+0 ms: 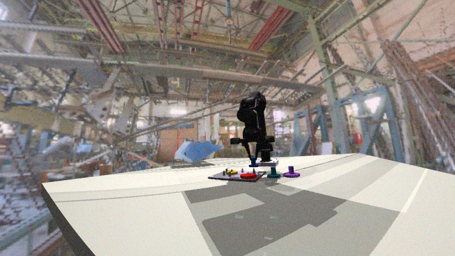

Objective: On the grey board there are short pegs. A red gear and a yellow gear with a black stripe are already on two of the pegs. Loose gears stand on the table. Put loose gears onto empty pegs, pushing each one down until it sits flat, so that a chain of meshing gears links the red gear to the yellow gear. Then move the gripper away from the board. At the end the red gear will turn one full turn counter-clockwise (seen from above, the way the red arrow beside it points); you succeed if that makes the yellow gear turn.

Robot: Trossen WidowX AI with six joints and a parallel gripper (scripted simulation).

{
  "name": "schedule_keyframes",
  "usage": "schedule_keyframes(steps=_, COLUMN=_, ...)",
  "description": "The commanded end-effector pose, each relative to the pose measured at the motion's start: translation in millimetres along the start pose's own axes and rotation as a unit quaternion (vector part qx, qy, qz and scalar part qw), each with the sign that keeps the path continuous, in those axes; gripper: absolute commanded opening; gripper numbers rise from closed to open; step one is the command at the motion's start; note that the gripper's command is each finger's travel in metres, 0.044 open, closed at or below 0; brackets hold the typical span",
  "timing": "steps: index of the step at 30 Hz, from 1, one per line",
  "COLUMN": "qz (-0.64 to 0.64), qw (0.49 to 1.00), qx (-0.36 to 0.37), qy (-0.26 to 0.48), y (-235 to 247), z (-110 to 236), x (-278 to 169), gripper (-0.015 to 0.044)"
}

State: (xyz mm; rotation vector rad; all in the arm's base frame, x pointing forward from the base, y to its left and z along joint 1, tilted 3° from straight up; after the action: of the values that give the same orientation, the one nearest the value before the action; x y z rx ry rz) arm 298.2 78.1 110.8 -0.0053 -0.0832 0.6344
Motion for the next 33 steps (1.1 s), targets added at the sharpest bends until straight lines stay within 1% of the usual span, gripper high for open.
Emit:
schedule_keyframes(steps=1, qz=-0.007, qw=1.000, qx=0.002, qy=0.001, y=1, z=-6, x=-1, gripper=0.0000)
schedule_keyframes(steps=5, qz=-0.040, qw=0.999, qx=0.002, qy=0.001, y=1, z=-11, x=0, gripper=0.0000)
schedule_keyframes(steps=15, qz=-0.168, qw=0.986, qx=0.002, qy=0.001, y=2, z=-26, x=-1, gripper=0.0000)
schedule_keyframes(steps=20, qz=-0.221, qw=0.975, qx=0.002, qy=0.001, y=1, z=-25, x=-1, gripper=0.0000)
schedule_keyframes(steps=26, qz=-0.197, qw=0.980, qx=0.002, qy=0.001, y=1, z=-25, x=-1, gripper=0.0000)
schedule_keyframes(steps=33, qz=-0.111, qw=0.994, qx=0.002, qy=0.001, y=2, z=-27, x=0, gripper=0.0000)
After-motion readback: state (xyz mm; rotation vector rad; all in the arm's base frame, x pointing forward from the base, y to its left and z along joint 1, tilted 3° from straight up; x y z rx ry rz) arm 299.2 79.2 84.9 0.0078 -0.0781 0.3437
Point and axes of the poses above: the point midway between the two fingers, 35 mm back from their tips, its own z axis back along the fingers, its own y axis across the jaws, x = y × z, the point moved 1 cm from there along z, back along the fingers, and after that the axes turned 7 degrees about z, right-handed, at the moved point
